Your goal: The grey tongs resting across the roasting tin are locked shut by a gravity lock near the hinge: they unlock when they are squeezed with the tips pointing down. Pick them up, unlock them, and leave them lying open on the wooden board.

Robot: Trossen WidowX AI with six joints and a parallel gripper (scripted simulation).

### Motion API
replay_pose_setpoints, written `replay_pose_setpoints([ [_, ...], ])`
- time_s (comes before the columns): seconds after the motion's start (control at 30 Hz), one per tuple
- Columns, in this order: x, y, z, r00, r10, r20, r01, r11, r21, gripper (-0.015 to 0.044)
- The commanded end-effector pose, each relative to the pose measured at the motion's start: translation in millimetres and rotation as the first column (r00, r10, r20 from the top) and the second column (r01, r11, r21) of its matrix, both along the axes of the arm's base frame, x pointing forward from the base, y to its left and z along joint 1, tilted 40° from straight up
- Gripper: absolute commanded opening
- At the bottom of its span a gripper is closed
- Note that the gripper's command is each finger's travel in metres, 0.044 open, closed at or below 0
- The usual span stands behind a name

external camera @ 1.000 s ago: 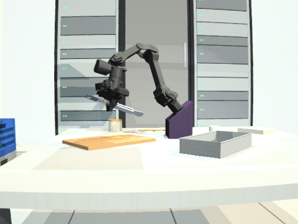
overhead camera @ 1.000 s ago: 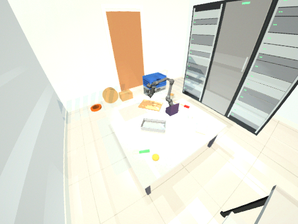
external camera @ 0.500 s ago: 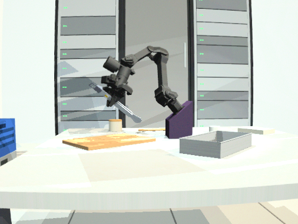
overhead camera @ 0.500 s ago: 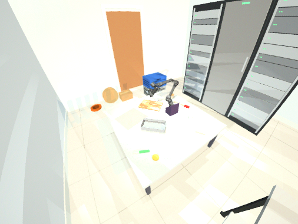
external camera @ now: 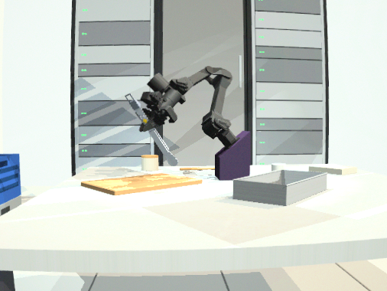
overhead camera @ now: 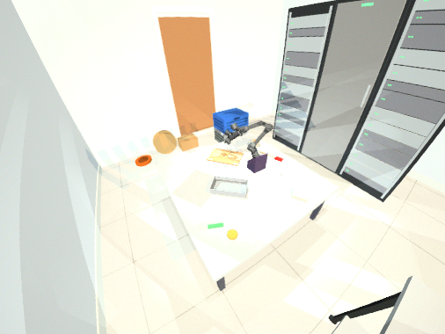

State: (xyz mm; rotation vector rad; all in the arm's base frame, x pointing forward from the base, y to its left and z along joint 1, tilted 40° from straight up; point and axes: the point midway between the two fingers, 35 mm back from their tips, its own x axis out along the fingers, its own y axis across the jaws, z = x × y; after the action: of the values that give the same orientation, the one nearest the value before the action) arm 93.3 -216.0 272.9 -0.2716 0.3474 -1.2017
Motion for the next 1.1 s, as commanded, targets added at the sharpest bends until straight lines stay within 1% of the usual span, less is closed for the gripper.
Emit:
replay_pose_setpoints([
  [0.0, -1.6, 8.1, 7.1, 1.000, 0.025, 0.017, -0.024, 0.995, -0.095, -0.0150],
  [1.07, -1.8, 9.1, 7.4, 0.999, 0.029, 0.019, -0.027, 0.994, -0.108, -0.0150],
])
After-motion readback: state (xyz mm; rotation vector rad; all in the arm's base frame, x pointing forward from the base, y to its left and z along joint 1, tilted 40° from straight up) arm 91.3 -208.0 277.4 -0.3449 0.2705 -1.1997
